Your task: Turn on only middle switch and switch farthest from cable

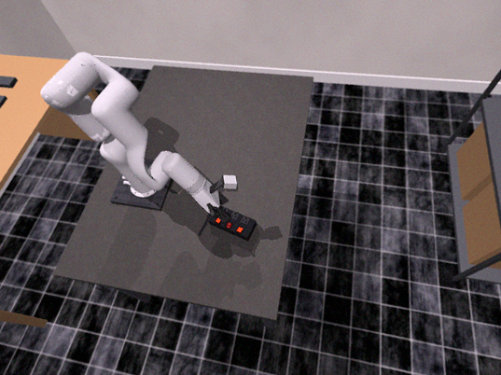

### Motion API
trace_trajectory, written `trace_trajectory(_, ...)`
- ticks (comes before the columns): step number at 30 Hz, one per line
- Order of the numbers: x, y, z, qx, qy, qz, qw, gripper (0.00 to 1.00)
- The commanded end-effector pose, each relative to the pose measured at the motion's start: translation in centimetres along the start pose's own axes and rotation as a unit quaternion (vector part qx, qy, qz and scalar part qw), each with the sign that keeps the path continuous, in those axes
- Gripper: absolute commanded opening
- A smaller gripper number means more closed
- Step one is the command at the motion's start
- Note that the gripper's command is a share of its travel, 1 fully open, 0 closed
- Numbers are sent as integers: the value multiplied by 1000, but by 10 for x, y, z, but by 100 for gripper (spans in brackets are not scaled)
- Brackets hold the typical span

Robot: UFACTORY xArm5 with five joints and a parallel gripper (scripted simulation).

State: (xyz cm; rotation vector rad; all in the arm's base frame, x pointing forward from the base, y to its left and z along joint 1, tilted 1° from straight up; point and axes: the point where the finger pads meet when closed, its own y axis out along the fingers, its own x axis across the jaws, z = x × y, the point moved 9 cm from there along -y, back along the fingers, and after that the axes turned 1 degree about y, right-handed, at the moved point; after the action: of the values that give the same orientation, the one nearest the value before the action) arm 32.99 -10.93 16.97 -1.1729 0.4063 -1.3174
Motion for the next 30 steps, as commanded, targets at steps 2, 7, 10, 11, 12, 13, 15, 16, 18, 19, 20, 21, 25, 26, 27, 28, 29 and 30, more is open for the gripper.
trace_trajectory(2,1,0,1,1,0,-1,1000,100)
trace_trajectory(7,1,0,1,1,0,-1,1000,100)
trace_trajectory(10,1,0,1,1,0,-1,1000,100)
trace_trajectory(11,1,0,1,1,0,-1,1000,100)
trace_trajectory(12,1,0,1,1,0,-1,1000,100)
trace_trajectory(13,1,0,1,1,0,-1,1000,100)
trace_trajectory(15,1,0,1,1,0,-1,1000,100)
trace_trajectory(16,1,0,1,0,1,0,1000,100)
trace_trajectory(18,3,1,3,-5,6,3,1000,100)
trace_trajectory(19,6,2,4,-10,11,7,1000,100)
trace_trajectory(20,9,3,6,-17,18,12,1000,100)
trace_trajectory(21,12,4,9,-26,27,18,999,100)
trace_trajectory(25,22,6,15,-49,49,34,997,100)
trace_trajectory(26,28,6,19,-63,63,43,995,100)
trace_trajectory(27,28,6,19,-63,63,43,995,100)
trace_trajectory(28,28,6,19,-63,63,43,995,100)
trace_trajectory(29,34,6,22,-79,78,52,992,100)
trace_trajectory(30,34,6,22,-79,78,52,992,100)
